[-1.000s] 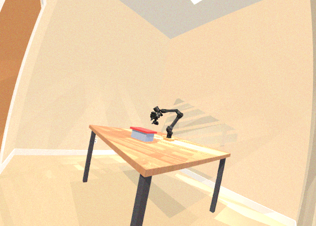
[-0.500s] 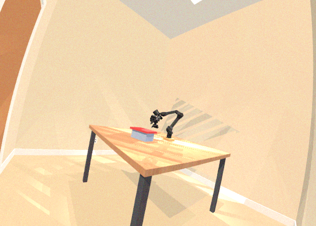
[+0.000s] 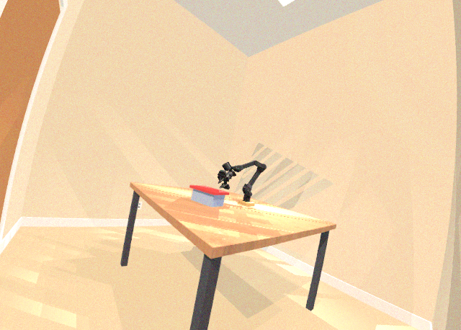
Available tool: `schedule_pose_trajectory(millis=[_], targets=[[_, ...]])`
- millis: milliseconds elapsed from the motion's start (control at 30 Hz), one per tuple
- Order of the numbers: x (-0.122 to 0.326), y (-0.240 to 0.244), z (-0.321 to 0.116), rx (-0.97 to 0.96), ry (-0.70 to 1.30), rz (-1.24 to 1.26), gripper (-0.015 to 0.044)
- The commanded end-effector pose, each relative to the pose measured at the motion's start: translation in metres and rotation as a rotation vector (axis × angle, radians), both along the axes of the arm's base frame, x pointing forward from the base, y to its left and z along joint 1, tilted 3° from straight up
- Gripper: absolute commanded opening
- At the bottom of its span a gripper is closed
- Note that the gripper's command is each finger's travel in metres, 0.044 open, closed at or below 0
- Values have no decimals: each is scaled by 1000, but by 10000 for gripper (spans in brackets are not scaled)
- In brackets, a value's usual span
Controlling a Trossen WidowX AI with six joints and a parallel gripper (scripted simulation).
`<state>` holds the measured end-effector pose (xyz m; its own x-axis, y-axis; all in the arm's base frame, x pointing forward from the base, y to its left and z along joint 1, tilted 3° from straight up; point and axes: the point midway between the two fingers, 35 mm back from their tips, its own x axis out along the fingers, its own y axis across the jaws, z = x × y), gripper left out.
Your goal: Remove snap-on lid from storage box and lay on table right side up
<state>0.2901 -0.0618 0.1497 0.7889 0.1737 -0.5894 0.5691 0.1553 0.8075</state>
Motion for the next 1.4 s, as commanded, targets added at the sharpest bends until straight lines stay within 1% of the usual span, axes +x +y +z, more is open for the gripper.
schedule_pose_trajectory(millis=[0,1067,1367], targets=[[5,0,-6,6,9,-5,235],[43,12,-37,10,3,-6,235],[43,12,-37,10,3,-6,175]])
